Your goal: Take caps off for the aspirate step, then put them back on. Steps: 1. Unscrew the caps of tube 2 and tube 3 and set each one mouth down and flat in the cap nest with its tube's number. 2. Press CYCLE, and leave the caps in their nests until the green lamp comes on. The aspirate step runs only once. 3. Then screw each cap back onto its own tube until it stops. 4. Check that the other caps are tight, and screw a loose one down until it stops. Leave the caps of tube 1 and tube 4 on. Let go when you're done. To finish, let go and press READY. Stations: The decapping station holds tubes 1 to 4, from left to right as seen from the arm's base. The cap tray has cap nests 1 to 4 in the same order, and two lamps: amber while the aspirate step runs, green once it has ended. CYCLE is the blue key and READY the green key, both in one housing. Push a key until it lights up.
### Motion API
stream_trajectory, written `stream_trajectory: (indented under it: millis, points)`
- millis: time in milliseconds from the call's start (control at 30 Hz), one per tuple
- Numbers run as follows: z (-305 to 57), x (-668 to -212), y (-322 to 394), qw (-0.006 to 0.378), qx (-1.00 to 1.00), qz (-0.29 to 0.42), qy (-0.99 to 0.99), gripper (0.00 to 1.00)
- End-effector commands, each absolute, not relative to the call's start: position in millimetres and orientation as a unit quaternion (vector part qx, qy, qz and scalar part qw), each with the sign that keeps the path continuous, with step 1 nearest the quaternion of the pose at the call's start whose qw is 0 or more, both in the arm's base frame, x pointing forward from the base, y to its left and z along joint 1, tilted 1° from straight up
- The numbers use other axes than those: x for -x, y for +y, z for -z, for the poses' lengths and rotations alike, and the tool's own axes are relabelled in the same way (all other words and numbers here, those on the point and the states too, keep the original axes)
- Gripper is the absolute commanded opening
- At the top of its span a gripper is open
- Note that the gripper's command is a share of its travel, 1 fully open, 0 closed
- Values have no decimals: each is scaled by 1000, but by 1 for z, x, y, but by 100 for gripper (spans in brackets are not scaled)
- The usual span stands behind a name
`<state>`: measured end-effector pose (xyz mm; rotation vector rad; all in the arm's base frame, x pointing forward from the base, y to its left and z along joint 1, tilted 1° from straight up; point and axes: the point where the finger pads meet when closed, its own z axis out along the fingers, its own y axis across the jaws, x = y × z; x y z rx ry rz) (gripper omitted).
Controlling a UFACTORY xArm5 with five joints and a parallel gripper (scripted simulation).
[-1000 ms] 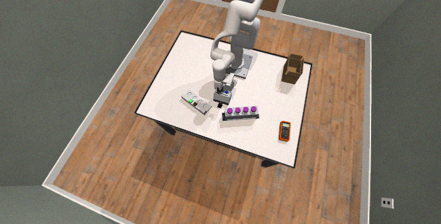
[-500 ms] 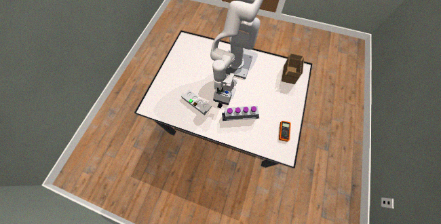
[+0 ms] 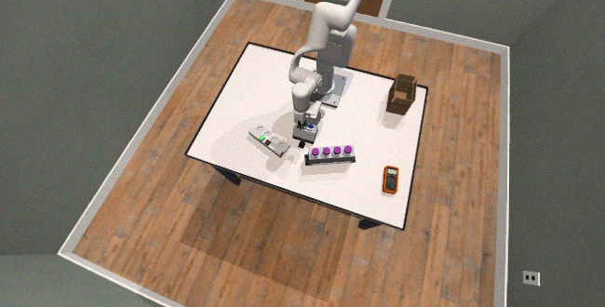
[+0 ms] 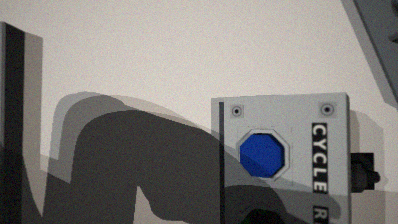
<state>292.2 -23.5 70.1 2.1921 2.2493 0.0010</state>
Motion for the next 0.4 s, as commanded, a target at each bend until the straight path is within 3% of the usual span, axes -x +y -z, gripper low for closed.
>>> stream_trajectory:
  millis: [0, 367]
  points:
    - [-70, -294, -24, 5, -698, 2, 716, 0]
    - [-66, -294, -24, 5, -698, 2, 716, 0]
